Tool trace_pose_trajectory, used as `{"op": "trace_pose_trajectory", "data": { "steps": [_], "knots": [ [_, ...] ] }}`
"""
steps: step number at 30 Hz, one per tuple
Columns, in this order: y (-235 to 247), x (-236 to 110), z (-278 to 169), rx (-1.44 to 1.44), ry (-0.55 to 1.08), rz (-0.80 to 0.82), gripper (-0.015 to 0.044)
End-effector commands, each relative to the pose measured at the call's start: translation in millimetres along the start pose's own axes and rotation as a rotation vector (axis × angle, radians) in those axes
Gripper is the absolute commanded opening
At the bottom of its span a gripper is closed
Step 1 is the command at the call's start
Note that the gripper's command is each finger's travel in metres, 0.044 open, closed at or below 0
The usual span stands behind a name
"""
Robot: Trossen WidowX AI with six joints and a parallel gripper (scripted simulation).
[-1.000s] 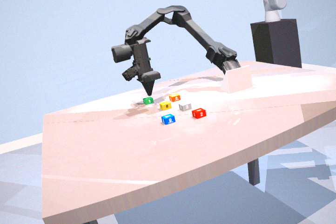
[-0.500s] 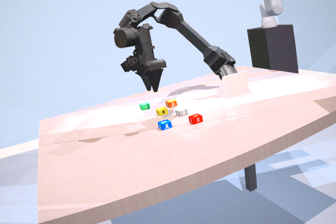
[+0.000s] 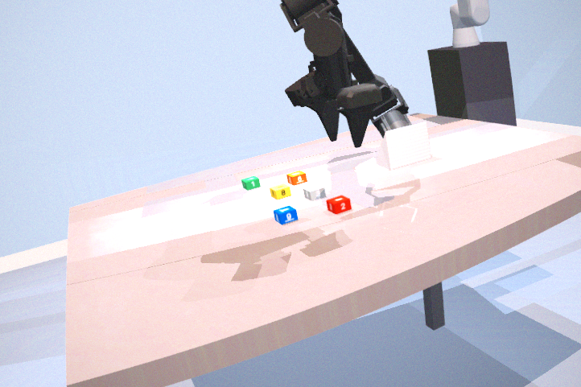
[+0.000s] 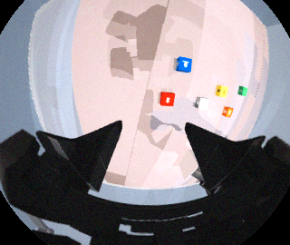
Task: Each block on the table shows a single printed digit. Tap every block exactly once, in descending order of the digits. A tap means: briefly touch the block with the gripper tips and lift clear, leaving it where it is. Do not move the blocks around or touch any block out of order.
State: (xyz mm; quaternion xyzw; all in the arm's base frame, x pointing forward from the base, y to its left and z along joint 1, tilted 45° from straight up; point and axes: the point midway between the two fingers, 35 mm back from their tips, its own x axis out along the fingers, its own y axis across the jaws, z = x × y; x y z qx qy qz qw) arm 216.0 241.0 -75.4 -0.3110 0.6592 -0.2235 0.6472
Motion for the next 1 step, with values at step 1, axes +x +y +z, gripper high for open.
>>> {"op": "trace_pose_trajectory", "data": {
  "steps": [1],
  "knots": [
    [0.6, 0.1, 2.9, 0.022, 0.009, 0.007, 0.04]
  ]
}}
